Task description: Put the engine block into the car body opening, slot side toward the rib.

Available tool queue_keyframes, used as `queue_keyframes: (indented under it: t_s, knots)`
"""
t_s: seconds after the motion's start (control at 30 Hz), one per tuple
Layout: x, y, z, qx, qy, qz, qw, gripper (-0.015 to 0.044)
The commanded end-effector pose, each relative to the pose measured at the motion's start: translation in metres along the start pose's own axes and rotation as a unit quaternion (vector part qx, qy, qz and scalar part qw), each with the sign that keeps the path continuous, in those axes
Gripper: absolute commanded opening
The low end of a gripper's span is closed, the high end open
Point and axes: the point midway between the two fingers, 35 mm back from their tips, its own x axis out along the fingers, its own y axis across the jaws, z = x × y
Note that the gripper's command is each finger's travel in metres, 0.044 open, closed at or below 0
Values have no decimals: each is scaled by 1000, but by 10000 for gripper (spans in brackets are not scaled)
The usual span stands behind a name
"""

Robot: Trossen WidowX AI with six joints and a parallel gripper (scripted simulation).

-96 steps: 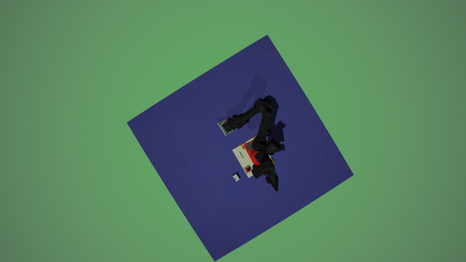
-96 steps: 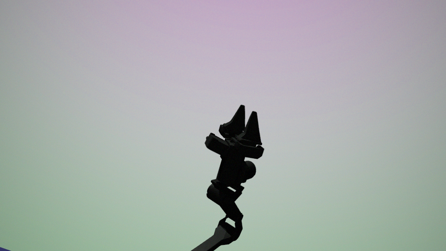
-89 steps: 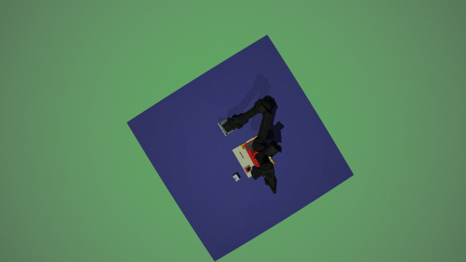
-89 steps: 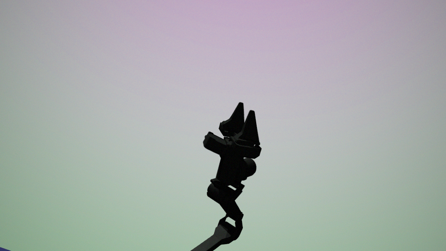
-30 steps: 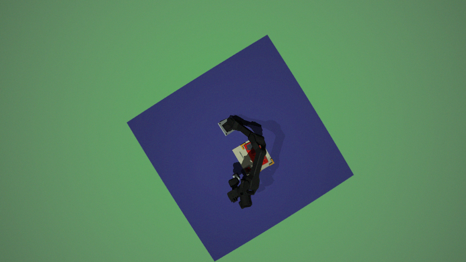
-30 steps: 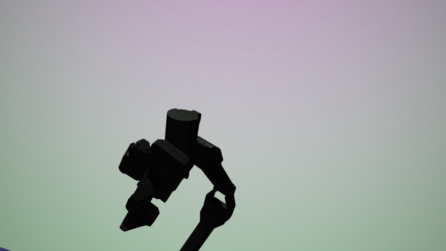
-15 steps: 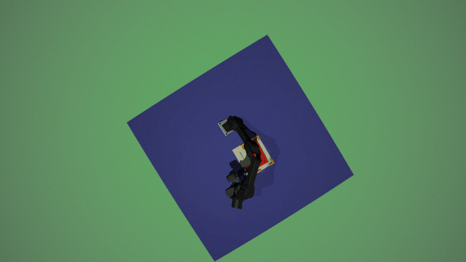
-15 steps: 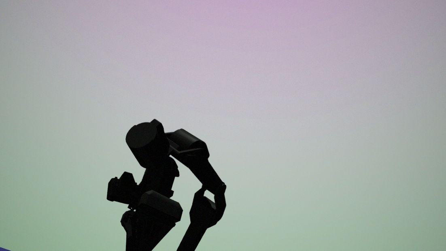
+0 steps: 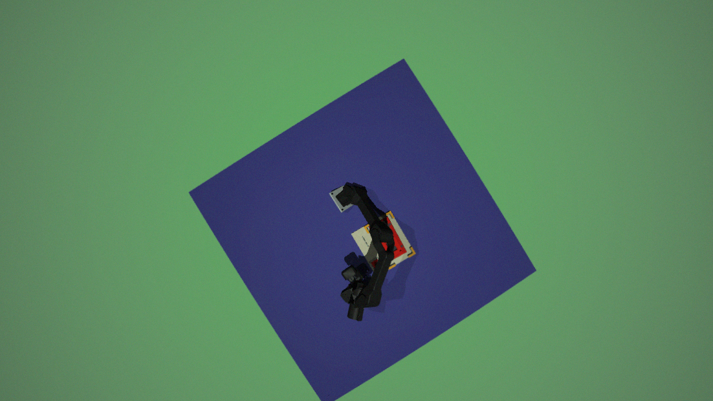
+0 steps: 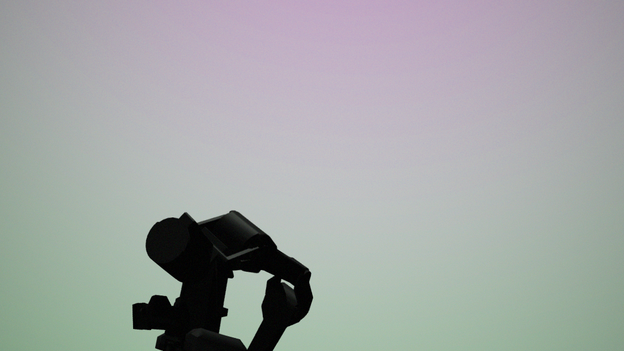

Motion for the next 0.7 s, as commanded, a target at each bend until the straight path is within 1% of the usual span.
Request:
queue_keyframes:
  t_s: [0.0,0.07,0.17,0.67]
  knots:
    - [23,-4,-3,4,9,-6,1000,440]
    - [24,-4,-3,4,9,-6,1000,440]
    - [36,-5,-3,4,9,-6,1000,440]
    - [58,-5,-4,4,9,-6,1000,440]
